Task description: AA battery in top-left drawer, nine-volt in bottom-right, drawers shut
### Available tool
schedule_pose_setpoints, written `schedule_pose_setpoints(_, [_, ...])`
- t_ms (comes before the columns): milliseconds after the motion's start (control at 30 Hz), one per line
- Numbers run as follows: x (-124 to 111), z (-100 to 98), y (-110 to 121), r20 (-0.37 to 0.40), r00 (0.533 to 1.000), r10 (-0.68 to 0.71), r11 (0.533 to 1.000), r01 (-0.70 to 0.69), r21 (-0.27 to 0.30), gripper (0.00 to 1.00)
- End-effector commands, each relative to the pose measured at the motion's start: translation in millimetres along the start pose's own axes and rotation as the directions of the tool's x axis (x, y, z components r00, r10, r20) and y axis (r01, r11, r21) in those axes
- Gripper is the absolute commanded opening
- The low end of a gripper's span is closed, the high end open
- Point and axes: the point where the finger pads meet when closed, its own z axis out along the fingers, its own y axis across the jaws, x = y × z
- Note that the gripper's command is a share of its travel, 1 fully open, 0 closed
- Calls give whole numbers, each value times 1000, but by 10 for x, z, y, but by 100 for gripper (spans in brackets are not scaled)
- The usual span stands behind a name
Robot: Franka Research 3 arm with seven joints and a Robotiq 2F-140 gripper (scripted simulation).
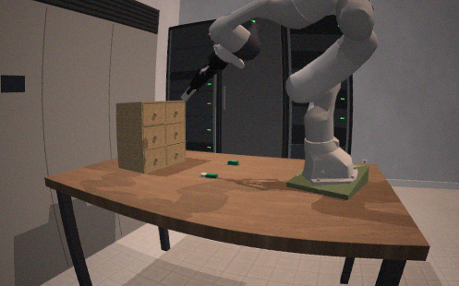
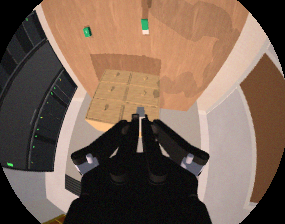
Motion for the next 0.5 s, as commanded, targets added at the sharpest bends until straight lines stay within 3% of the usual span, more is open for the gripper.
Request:
schedule_pose_setpoints(0, [136, -81, 79, -147, 977, 157, 987, -159, -6, 0])
schedule_pose_setpoints(200, [128, -322, 78, -347, 926, 147, 987, -159, -6, 0])
schedule_pose_setpoints(267, [128, -322, 78, -347, 926, 147, 987, -159, -6, 0])
schedule_pose_setpoints(467, [122, -542, 74, -516, 846, 133, 987, -159, -6, 0])
